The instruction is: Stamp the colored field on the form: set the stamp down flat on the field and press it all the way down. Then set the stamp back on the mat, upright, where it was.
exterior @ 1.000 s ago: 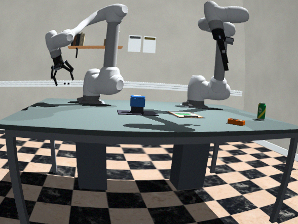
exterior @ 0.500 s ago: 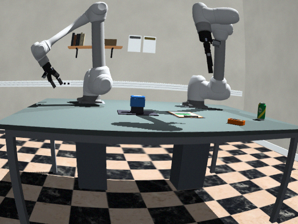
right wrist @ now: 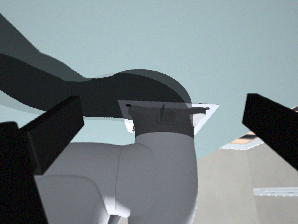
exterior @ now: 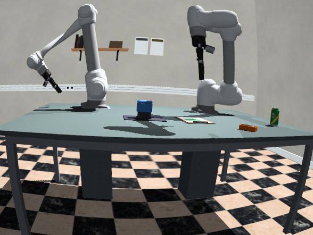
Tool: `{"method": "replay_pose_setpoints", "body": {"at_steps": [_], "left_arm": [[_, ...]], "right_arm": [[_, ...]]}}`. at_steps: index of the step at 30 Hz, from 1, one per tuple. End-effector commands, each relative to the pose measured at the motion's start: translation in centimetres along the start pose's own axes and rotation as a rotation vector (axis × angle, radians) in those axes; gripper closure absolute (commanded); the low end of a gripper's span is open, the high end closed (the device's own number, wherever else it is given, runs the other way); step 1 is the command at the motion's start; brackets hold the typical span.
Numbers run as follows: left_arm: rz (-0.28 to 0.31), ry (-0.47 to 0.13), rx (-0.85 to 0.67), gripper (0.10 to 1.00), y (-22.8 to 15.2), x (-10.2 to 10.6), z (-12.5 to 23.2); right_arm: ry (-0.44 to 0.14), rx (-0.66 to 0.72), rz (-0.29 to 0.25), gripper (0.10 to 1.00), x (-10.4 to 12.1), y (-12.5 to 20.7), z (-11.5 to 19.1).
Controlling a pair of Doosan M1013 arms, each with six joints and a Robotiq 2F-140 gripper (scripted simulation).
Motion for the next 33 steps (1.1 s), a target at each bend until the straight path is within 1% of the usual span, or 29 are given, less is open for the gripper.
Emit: {"method": "replay_pose_setpoints", "body": {"at_steps": [1,12,14,27,33], "left_arm": [[-0.01,-0.008,-0.02,0.098,-1.2,0.2,2.3],[-0.055,-0.031,-0.09,0.098,-6.1,1.3,9.7],[-0.055,-0.031,-0.09,0.098,-6.1,1.3,9.7],[-0.108,-0.042,-0.166,0.098,-12.1,2.3,17.0],[-0.122,-0.042,-0.186,0.098,-13.9,2.5,18.8]], "right_arm": [[-0.002,0.026,-0.013,0.098,0.0,0.6,0.0],[-0.003,0.032,-0.016,0.098,0.0,0.7,0.1],[-0.003,0.032,-0.016,0.098,0.0,0.7,0.1],[-0.003,0.032,-0.016,0.098,0.0,0.7,0.1],[-0.003,0.032,-0.016,0.098,0.0,0.7,0.1]]}}
Point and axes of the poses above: on each arm, the point where the finger pads meet when closed, its own x axis out along the fingers, its own y axis across the jaws, z = x × y, the point moved 1 cm from there along -x, back along the fingers, and after that the axes turned 12 degrees about -x, right-handed, at the moved point
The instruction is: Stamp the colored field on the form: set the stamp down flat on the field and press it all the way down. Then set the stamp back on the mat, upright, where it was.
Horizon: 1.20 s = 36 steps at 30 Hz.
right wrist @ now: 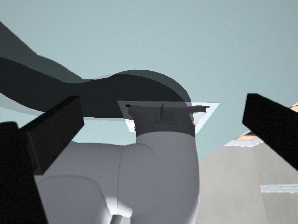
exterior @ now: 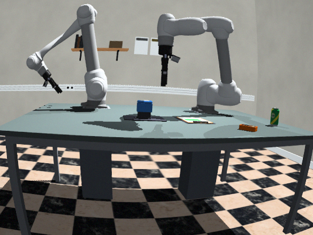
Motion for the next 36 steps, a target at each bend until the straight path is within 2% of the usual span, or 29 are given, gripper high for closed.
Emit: {"method": "replay_pose_setpoints", "body": {"at_steps": [1,13,36], "left_arm": [[-0.008,-0.001,-0.015,0.098,-1.4,0.3,1.0],[-0.043,0.003,-0.066,0.098,-6.5,1.5,4.3],[-0.072,0.011,-0.112,0.098,-11.2,2.5,6.9]], "right_arm": [[0.001,0.0,0.0,0.098,0.0,0.0,0.0],[0.001,0.0,0.0,0.098,0.0,0.0,0.0],[0.001,0.0,0.0,0.098,0.0,0.0,0.0]]}}
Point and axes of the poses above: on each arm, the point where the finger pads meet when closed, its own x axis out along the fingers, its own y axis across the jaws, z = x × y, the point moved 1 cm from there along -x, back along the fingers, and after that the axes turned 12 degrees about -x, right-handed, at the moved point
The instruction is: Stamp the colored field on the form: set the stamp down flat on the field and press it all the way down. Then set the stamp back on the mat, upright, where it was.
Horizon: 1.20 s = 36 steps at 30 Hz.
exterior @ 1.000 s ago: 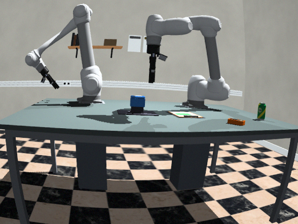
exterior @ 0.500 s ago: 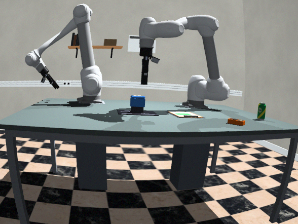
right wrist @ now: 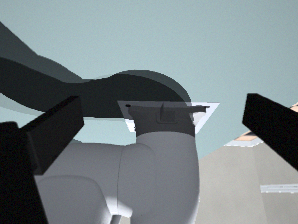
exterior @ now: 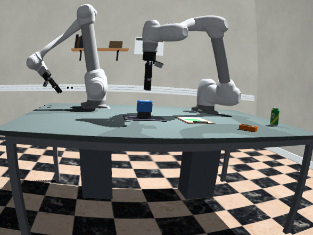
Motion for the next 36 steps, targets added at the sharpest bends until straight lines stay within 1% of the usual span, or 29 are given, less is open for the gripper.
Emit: {"method": "replay_pose_setpoints", "body": {"at_steps": [1,11,33,36], "left_arm": [[-0.001,0.0,-0.004,0.098,-0.42,0.02,0.19],[-0.006,0.002,-0.011,0.098,-1.17,0.21,0.46],[-0.006,0.002,-0.012,0.098,-1.26,0.24,0.5],[-0.006,0.002,-0.012,0.098,-1.26,-0.27,0.5]], "right_arm": [[0.001,0.0,0.0,0.098,-0.04,-0.01,0.0],[0.001,0.0,0.0,0.098,-0.04,-0.01,0.0],[0.001,0.0,0.0,0.098,-0.04,-0.01,0.0],[0.001,0.0,0.0,0.098,-0.04,-0.01,0.0]]}}
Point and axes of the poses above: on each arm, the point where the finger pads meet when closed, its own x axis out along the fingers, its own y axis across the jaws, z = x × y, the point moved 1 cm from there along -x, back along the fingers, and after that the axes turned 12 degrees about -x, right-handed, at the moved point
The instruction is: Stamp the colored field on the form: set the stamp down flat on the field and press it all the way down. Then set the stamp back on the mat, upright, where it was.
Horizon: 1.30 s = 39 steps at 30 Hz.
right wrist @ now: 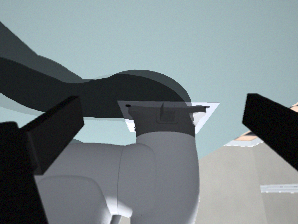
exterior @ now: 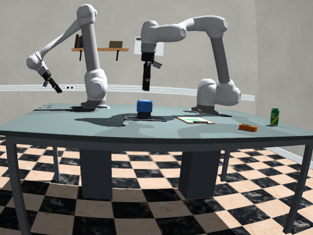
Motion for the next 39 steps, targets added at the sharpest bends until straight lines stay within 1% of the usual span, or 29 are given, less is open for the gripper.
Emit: {"method": "replay_pose_setpoints", "body": {"at_steps": [1,5,8,28,39], "left_arm": [[0.001,-0.001,0.0,0.098,0.0,-1.1,0.0],[0.002,-0.002,0.0,0.098,0.0,-4.0,-0.1],[0.002,-0.002,0.0,0.098,-0.1,-5.0,-0.2],[0.002,-0.002,-0.018,0.098,0.0,-5.1,-0.5],[0.001,-0.002,-0.11,0.098,0.6,-5.2,-2.2]], "right_arm": [[0.001,0.0,0.0,0.098,0.0,0.0,0.0],[0.001,0.0,0.0,0.098,0.0,0.0,0.0],[0.001,0.0,0.0,0.098,0.0,0.0,0.0],[0.001,0.0,0.0,0.098,0.0,0.0,0.0],[0.001,0.0,0.0,0.098,0.0,0.0,0.0]]}}
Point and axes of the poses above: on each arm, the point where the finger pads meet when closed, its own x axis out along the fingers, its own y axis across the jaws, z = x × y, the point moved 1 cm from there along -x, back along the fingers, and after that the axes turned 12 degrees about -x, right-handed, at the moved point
